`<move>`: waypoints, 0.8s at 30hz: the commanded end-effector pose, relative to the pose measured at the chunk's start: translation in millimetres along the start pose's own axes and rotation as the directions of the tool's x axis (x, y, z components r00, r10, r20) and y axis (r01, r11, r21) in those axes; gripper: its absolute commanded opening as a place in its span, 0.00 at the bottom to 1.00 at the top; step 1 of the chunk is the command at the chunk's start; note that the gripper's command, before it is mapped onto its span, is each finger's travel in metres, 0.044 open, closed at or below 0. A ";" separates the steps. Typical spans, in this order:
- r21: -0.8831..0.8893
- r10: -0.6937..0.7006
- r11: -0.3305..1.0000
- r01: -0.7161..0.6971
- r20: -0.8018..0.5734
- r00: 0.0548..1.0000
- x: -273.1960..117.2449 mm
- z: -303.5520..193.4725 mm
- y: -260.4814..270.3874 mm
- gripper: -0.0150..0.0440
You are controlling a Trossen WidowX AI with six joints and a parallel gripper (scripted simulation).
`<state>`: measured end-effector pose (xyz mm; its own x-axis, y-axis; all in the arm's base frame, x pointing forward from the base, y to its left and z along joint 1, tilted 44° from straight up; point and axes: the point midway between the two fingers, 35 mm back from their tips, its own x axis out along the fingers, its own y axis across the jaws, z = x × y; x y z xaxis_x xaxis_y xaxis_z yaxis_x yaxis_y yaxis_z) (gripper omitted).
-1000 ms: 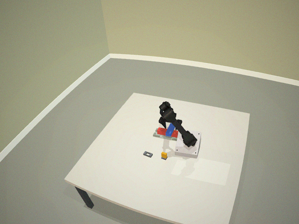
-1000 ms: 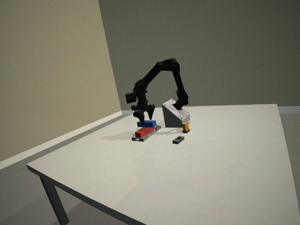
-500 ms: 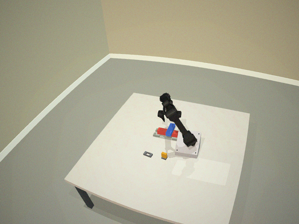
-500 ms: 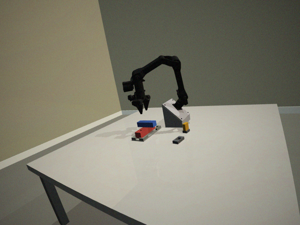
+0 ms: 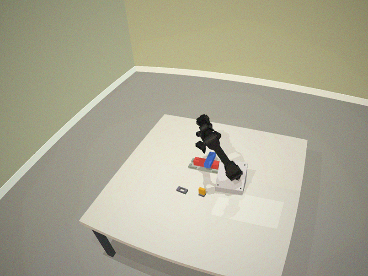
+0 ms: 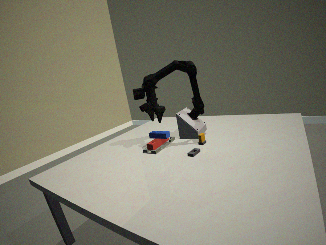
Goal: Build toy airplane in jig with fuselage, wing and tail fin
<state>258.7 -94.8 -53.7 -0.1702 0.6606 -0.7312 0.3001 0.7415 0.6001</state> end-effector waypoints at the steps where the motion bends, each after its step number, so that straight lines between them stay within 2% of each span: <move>1: -0.297 -0.005 0.955 0.004 -0.001 1.000 -1.0 1.0 -0.1 1.00; 11: -0.296 -0.008 0.955 0.008 0.001 1.000 -3.3 -0.8 10.3 1.00; 17: -0.296 -0.023 0.955 0.025 0.012 1.000 -14.0 -29.7 97.6 1.00; 24: -0.305 -0.014 0.952 0.016 0.009 1.000 -9.1 -92.8 181.4 1.00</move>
<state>248.5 17.1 70.7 -0.1559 0.6376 -0.7544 -0.0174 0.7619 0.6475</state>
